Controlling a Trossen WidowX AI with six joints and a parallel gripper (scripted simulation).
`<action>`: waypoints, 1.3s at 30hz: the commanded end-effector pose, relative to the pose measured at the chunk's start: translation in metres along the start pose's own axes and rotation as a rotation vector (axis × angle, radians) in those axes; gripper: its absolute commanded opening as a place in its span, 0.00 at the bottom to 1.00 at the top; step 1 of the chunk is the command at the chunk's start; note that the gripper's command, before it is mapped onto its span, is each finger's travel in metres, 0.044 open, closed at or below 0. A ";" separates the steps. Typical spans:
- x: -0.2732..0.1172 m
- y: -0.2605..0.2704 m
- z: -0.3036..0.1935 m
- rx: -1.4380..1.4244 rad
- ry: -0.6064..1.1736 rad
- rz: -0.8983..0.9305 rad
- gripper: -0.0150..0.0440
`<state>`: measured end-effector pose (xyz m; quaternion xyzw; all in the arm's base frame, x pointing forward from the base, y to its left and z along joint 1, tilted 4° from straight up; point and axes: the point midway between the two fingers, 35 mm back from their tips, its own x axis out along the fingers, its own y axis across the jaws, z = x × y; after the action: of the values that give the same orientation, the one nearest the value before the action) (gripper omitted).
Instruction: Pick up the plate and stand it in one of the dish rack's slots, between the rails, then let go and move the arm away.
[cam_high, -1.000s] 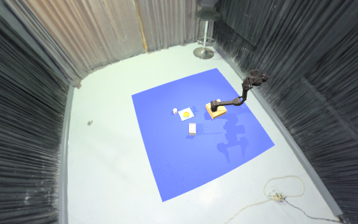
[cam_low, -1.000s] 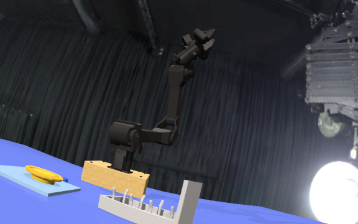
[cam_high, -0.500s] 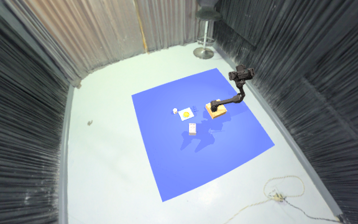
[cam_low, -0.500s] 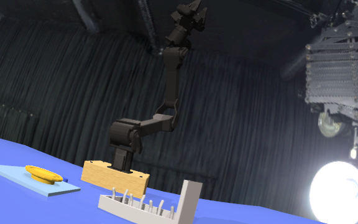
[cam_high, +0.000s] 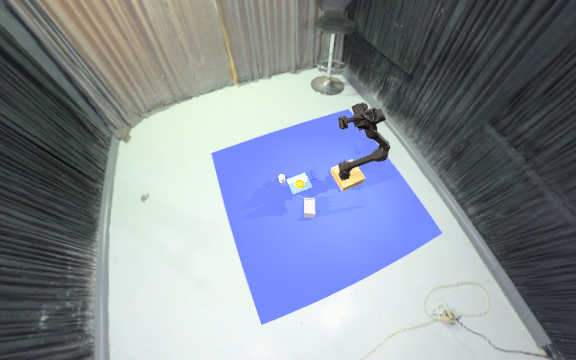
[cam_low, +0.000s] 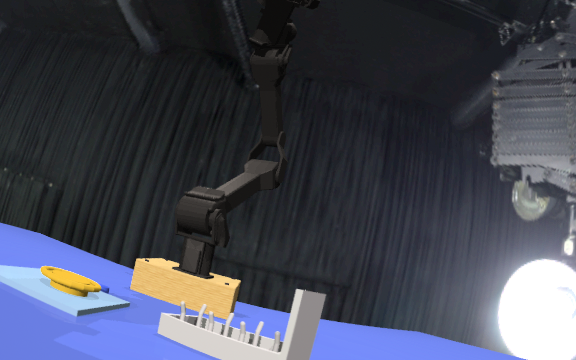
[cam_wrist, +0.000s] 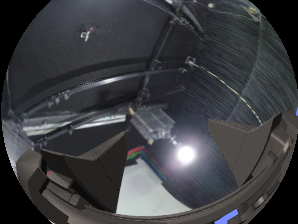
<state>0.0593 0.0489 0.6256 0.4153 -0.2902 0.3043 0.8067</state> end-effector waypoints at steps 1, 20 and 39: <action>0.015 -0.051 -0.003 -0.033 0.017 -0.132 0.93; 0.028 -0.232 -0.037 -0.175 0.209 -0.597 0.93; -0.014 -0.356 -0.086 -0.300 0.487 -0.929 0.93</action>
<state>0.3140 -0.0440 0.4315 0.3182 0.0277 -0.0196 0.9474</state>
